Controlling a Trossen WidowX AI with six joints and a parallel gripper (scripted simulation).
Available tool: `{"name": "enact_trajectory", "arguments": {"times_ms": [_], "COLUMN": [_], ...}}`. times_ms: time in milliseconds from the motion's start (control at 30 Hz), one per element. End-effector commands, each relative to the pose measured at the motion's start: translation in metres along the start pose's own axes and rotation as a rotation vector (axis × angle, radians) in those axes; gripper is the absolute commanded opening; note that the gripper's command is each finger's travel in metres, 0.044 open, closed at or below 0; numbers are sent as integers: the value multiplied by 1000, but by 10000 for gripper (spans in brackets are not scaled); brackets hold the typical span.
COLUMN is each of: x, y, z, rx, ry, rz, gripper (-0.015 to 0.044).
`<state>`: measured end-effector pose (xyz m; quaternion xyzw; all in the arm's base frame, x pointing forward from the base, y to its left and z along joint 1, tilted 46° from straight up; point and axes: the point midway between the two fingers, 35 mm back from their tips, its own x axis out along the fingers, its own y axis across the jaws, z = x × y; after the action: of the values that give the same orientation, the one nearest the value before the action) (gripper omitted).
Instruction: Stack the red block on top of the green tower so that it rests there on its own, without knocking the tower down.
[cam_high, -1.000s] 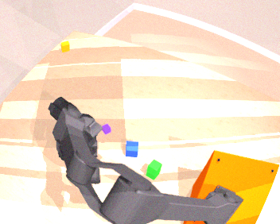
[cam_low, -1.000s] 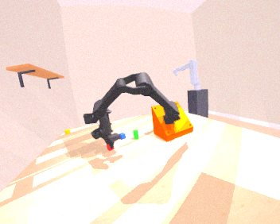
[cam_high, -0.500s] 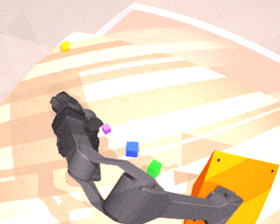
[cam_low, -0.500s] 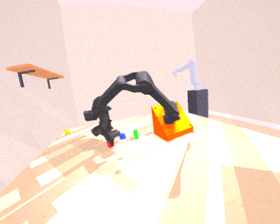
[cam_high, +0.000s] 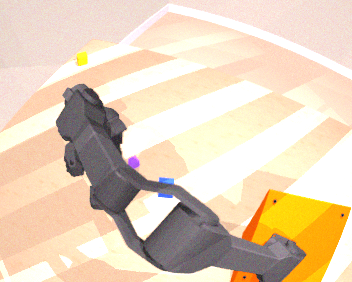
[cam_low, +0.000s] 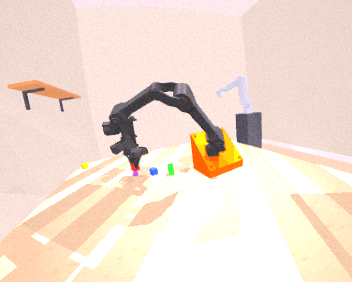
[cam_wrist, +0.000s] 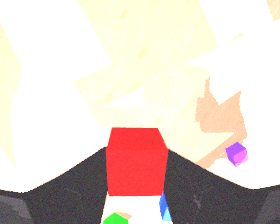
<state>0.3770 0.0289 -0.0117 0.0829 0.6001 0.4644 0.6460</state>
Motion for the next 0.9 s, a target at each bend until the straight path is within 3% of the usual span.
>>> {"name": "enact_trajectory", "arguments": {"times_ms": [0, 400, 867], "x": [-22, -30, -38], "y": [0, -2, -8], "z": [2, -3, -72], "rx": [-13, -12, -7], "ry": [-1, -1, 4], "rz": [-8, -10, -23], "gripper": [0, 0, 0]}}
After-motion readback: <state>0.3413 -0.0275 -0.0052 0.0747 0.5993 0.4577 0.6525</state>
